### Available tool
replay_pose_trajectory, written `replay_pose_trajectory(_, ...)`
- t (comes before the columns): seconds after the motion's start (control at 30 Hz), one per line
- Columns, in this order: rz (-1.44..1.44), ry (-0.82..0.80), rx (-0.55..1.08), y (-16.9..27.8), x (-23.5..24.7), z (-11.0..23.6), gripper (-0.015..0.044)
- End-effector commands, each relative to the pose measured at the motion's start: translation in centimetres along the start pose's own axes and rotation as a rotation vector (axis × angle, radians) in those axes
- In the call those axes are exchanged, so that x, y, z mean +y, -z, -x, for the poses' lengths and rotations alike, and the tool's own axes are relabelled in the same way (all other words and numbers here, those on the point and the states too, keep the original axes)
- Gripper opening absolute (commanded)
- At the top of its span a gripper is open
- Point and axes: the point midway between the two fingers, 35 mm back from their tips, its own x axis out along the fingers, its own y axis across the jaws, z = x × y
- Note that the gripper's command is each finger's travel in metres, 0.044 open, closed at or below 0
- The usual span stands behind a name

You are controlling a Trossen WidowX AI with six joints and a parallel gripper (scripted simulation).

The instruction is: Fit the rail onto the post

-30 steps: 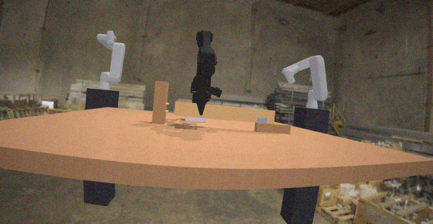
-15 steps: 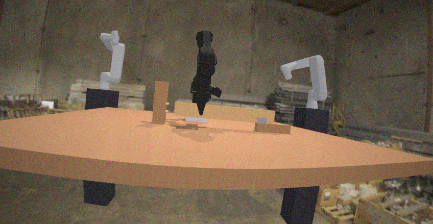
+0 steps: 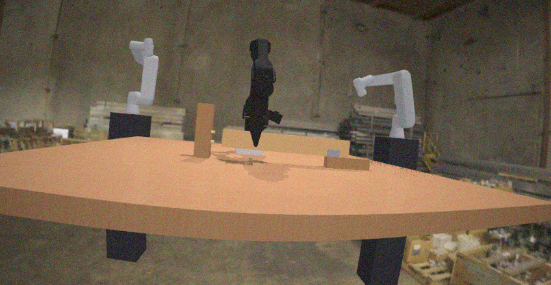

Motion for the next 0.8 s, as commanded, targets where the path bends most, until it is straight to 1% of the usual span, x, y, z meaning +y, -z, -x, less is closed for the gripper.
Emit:
replay_pose_trajectory(0.0, 0.0, 0.005, -0.002, 0.08, -0.04, 0.13, 0.0)
replay_pose_trajectory(0.77, 0.0, 0.005, -0.001, 0.8, -0.03, 0.06, 0.0)
